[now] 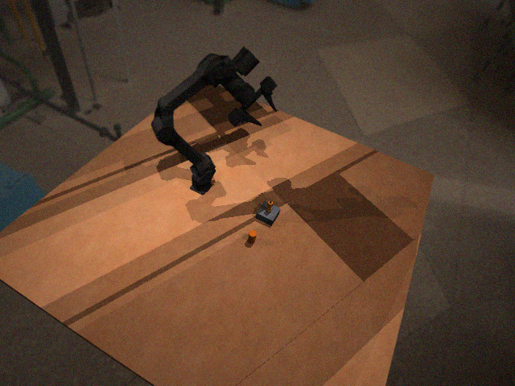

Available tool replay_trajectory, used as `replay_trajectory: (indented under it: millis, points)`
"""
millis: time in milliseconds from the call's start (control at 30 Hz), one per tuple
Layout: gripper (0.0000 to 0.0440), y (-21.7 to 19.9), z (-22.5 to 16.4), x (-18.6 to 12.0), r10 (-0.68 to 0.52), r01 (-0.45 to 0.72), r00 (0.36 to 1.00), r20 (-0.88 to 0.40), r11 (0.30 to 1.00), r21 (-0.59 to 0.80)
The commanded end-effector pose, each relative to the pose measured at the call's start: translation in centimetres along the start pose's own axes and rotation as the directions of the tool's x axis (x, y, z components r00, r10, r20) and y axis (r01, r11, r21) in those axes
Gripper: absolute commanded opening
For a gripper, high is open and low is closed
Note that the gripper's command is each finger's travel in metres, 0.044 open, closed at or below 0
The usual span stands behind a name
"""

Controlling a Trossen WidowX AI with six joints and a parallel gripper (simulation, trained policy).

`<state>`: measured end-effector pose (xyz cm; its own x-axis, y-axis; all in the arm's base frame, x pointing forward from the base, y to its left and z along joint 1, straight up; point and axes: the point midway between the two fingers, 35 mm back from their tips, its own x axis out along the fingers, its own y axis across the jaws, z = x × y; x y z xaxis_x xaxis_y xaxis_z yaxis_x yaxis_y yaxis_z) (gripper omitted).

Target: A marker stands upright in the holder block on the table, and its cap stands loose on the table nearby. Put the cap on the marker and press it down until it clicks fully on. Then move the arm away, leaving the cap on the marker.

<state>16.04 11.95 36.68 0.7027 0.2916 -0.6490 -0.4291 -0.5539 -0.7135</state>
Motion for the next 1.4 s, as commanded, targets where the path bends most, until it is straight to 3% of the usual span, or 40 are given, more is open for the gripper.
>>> replay_trajectory:
  millis: [0,667,1367]
  points:
    - [0.032,0.1,0.0,0.5,0.025,-0.025,1.0,0.001,0.999,0.022]
    - [0.0322,1.1,-1.4,4.0,0.19,-0.185,0.982,-0.011,0.967,0.178]
    - [0.0323,3.1,-4.3,7.3,0.361,-0.336,0.932,-0.011,0.878,0.342]
